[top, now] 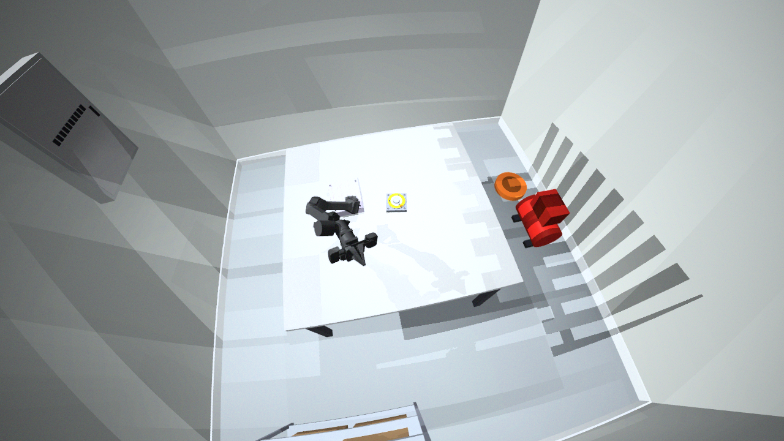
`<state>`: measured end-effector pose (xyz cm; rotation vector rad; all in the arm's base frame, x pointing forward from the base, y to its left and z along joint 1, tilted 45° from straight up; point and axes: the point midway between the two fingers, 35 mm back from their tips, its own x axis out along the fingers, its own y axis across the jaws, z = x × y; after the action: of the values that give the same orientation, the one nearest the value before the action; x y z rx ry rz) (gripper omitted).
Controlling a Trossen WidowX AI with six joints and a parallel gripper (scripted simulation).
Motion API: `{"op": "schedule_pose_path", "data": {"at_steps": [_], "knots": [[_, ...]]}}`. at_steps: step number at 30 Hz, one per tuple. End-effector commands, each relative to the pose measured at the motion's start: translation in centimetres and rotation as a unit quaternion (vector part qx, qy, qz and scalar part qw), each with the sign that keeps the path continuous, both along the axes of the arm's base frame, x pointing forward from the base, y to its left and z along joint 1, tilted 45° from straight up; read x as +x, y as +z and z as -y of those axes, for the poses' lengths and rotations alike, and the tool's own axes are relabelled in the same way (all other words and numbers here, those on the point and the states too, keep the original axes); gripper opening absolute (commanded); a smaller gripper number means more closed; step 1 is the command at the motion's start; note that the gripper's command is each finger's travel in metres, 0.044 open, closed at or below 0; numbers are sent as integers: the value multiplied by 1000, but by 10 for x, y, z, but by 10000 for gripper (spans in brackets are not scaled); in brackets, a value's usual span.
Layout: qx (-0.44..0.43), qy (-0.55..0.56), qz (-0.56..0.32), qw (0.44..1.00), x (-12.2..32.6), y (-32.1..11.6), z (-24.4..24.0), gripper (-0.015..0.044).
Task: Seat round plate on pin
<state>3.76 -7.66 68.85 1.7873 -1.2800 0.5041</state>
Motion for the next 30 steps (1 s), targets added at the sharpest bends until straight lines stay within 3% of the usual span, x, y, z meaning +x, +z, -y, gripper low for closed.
{"op": "schedule_pose_path", "data": {"at_steps": [1, 9, 17, 22, 26, 30], "knots": [[11, -18, -103, 994, 58, -24, 18, 0], [-7, -49, -359, 932, 183, -107, 37, 0], [-88, -57, -605, 790, 280, -223, 25, 0], [-183, -50, -750, 633, 320, -317, 4, 0], [-254, -39, -818, 515, 331, -377, -14, 0], [-365, -16, -874, 319, 328, -458, -40, 0]]}}
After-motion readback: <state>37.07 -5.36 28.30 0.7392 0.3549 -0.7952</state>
